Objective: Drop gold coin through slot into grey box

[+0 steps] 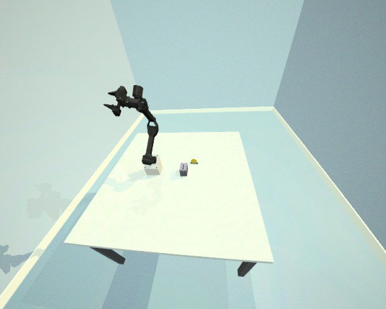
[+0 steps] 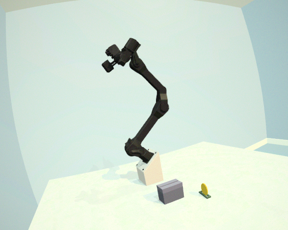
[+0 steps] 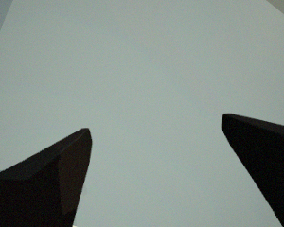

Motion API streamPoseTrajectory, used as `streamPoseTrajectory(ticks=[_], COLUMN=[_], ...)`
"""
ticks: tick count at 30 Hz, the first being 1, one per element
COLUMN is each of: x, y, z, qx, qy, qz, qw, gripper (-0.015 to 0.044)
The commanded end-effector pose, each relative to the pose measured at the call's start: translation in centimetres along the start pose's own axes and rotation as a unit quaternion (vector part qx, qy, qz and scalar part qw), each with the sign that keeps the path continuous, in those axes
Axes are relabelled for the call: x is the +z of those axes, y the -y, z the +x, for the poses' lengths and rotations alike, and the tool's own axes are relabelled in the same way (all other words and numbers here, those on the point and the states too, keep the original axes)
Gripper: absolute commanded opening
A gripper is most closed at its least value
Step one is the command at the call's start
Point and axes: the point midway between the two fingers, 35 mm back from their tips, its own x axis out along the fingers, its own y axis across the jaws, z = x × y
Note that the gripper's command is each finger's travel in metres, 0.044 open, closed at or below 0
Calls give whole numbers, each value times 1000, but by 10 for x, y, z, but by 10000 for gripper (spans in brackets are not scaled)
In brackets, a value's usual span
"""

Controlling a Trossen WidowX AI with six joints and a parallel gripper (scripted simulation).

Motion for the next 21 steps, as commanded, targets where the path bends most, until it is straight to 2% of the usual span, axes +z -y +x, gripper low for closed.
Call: streamPoseTrajectory(ticks=[1,4,9,21], x=[0,4,17,38], y=[-1,-19,-85,-267], z=[1,12,43,47], qx=[2,25,110,296], qy=[0,3,13,16], qz=[0,-3,-11,-44], qw=[1000,1000,994,954], gripper=[374,295,164,161])
